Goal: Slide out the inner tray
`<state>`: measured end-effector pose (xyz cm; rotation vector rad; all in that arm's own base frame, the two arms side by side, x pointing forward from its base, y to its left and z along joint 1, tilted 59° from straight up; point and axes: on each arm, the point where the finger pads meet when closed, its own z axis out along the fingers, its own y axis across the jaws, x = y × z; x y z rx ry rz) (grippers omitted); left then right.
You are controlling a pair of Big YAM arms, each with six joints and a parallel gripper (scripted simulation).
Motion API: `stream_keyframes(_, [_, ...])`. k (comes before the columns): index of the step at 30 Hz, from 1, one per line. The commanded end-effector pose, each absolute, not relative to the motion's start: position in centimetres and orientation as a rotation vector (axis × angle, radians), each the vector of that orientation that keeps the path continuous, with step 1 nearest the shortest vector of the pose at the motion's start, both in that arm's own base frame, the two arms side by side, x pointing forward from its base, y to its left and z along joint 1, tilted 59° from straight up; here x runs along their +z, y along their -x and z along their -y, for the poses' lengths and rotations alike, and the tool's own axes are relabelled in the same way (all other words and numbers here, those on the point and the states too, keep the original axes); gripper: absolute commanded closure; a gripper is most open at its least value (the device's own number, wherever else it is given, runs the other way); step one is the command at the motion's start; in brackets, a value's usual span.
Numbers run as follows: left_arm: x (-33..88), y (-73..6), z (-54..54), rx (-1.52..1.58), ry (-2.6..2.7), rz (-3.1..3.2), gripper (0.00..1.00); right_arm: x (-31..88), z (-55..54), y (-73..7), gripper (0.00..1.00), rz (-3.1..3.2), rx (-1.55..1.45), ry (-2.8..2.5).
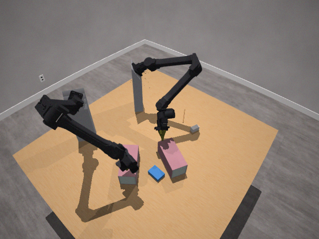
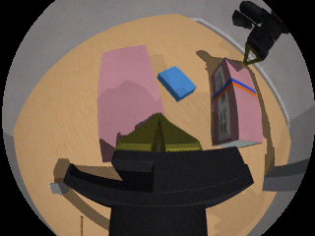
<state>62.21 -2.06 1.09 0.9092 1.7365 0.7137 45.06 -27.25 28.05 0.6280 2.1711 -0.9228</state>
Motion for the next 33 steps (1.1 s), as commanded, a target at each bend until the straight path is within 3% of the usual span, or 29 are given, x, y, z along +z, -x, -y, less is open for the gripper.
stream_keyframes(1, [1.1, -62.5, 4.1, 0.734, -0.919, -1.676, 1.00, 29.7, 26.0, -46.0, 1.00, -2.144, -0.906, -0.601])
stream_keyframes(22, [-17.2, -51.8, 12.3, 0.707, -1.182, -1.617, 1.00, 29.7, 26.0, -46.0, 1.00, -2.144, -0.906, -0.601])
stream_keyframes(25, [-14.8, -57.1, 4.8, 0.831, -1.016, -1.620, 1.00, 29.7, 26.0, -46.0, 1.00, -2.144, -0.906, -0.601])
stream_keyframes(27, [-20.0, -53.6, 8.6, 0.721, -1.188, -1.645, 1.00, 29.7, 26.0, -46.0, 1.00, -2.144, -0.906, -0.601])
stream_keyframes(33, [-20.1, -55.2, 7.1, 0.722, -1.170, -1.617, 1.00, 29.7, 26.0, -46.0, 1.00, -2.144, -0.906, -0.601])
